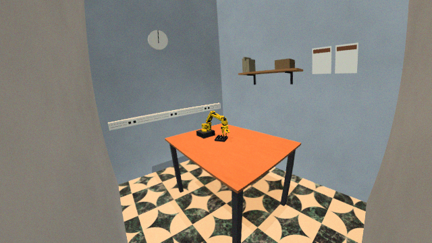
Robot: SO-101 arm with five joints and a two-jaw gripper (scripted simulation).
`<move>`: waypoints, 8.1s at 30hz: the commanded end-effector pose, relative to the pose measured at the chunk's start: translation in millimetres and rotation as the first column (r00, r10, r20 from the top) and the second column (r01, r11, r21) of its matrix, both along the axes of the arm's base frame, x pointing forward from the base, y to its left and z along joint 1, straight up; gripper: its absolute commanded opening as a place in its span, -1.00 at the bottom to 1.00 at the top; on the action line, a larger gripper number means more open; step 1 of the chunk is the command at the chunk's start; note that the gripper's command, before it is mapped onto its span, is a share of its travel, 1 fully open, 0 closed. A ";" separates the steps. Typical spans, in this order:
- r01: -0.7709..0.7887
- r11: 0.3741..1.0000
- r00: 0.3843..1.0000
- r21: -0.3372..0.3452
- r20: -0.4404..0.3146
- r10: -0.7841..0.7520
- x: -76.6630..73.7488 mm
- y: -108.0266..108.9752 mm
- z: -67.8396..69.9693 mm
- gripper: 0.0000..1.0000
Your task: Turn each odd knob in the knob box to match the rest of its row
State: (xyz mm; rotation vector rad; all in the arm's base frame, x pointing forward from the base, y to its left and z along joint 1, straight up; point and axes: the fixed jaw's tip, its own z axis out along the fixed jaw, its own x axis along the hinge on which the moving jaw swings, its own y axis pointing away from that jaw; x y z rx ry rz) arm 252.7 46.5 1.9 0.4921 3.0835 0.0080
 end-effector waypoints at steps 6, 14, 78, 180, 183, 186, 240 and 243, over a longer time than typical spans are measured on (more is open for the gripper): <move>0.020 1.000 1.000 -0.002 -0.018 -0.020 -4.3 -5.0 -7.7 -0.81; 0.020 1.000 1.000 -0.002 -0.018 -0.020 -5.2 -5.9 -9.2 -0.81; 0.020 1.000 1.000 -0.002 -0.018 -0.020 -1.8 -5.4 -26.4 -0.81; 0.020 1.000 1.000 -0.002 -0.018 -0.020 -3.8 -7.6 -29.1 -0.98; 0.020 1.000 1.000 -0.002 -0.018 -0.020 -3.8 -7.6 -29.1 -0.98; -0.015 1.000 1.000 -0.002 -0.018 0.015 -4.0 -7.5 -29.1 -0.98; -0.753 0.658 0.658 -0.003 -0.019 0.753 -8.6 -8.1 -29.1 -0.98; -0.787 0.617 0.617 -0.003 -0.019 0.787 -8.9 -8.2 -29.1 -0.98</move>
